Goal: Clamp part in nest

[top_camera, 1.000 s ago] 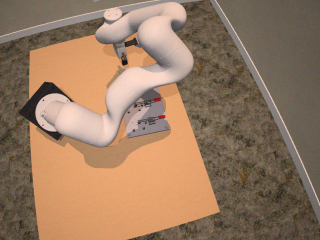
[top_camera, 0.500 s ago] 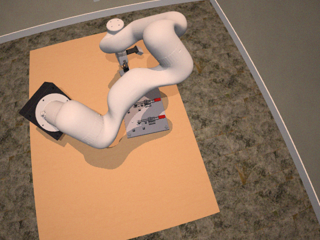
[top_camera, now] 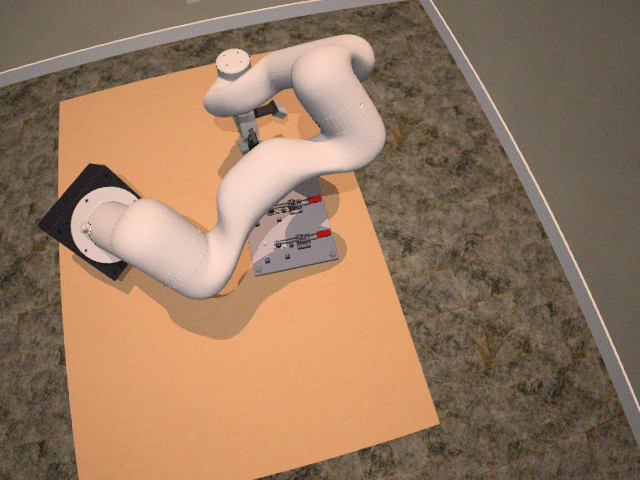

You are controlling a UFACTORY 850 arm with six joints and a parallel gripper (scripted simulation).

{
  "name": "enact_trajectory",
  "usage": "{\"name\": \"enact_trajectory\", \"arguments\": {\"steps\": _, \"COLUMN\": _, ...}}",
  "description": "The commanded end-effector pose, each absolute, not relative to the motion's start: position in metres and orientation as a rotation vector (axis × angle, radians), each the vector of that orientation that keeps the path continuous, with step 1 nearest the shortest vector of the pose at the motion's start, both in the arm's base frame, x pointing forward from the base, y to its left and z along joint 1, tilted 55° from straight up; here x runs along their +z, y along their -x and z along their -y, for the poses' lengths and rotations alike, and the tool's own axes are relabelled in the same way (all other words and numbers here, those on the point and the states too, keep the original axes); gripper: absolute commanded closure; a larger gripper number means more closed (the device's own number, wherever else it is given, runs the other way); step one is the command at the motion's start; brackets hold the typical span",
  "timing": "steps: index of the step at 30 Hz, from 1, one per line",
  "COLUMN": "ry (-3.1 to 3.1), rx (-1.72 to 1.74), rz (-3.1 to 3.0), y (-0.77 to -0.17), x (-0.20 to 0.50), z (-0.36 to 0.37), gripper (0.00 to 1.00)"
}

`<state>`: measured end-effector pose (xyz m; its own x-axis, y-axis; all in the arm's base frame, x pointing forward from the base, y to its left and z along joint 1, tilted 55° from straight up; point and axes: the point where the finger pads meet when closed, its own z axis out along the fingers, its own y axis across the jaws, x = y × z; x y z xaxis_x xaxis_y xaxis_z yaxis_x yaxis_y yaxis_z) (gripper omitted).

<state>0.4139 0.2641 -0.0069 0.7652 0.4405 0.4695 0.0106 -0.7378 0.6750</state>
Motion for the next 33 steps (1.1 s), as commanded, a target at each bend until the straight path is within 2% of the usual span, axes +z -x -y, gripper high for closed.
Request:
{"name": "enact_trajectory", "arguments": {"steps": 1, "ry": -2.283, "rx": 0.828, "rz": -0.336, "y": -0.4161, "x": -0.0086, "z": -0.2632, "gripper": 0.0}}
{"name": "enact_trajectory", "arguments": {"steps": 33, "ry": -2.283, "rx": 0.828, "rz": -0.336, "y": -0.4216, "x": -0.0134, "z": -0.2589, "gripper": 0.0}}
